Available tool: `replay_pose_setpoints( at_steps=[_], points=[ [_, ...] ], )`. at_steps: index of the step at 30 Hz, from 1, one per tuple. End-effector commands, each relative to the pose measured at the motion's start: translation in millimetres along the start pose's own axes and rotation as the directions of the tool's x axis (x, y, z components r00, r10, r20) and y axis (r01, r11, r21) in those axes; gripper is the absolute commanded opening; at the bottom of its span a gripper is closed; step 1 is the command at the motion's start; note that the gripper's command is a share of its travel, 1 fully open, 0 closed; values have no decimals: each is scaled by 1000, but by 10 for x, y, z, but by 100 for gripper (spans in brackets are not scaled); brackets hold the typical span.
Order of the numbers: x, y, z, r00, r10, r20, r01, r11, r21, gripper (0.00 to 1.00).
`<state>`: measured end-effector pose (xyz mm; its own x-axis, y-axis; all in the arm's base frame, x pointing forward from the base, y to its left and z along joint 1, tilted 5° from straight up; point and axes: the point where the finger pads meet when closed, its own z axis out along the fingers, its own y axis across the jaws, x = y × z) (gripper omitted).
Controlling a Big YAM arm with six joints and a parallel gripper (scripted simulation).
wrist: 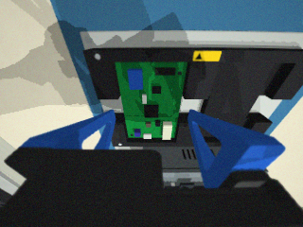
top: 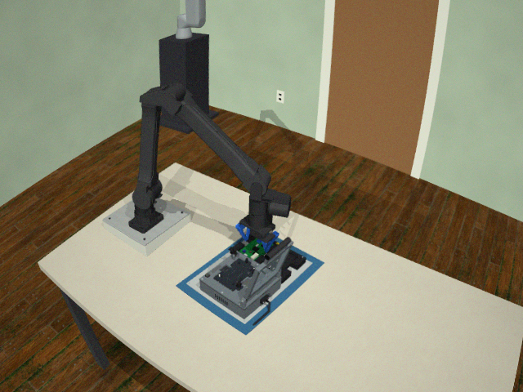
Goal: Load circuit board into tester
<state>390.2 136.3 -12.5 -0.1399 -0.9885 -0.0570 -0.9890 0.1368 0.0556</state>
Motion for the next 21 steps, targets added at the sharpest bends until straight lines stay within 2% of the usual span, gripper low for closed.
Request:
replay_pose_setpoints(
  at_steps=[1,21],
  points=[
    [-169,-226,-203,1000,-6,26,5,999,50,92],
    [-167,-229,-175,1000,-5,22,4,999,41,92]
  ],
)
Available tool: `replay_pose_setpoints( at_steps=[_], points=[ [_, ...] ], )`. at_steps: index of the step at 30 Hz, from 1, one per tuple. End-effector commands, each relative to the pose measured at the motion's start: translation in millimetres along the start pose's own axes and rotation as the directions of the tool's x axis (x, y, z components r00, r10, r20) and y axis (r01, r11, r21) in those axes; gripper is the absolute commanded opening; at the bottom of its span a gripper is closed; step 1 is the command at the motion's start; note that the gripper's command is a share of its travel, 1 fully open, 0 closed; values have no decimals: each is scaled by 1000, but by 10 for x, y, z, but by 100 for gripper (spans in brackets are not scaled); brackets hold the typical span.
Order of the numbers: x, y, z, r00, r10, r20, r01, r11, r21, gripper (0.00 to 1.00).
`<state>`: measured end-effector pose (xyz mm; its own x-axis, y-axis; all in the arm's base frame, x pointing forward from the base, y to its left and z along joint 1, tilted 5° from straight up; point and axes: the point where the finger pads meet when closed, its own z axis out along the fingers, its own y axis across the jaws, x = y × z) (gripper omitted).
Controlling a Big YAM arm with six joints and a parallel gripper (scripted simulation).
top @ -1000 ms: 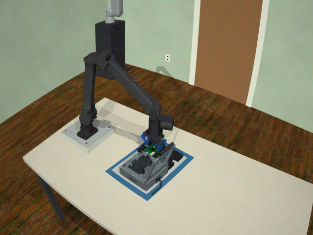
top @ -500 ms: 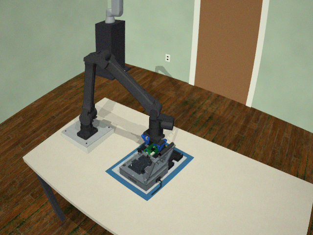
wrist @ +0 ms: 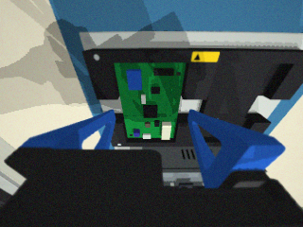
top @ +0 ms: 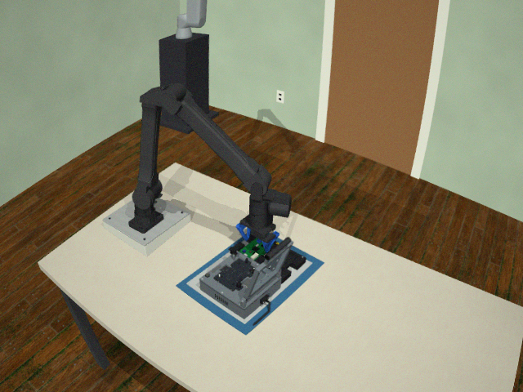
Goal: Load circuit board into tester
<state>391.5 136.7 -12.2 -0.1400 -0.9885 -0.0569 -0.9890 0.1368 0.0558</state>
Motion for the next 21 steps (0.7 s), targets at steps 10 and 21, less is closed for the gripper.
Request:
replay_pose_setpoints(
  at_steps=[10,21],
  points=[
    [-167,-227,-190,1000,-6,25,5,999,48,92],
    [-170,-230,-195,1000,-6,26,5,999,50,92]
  ],
)
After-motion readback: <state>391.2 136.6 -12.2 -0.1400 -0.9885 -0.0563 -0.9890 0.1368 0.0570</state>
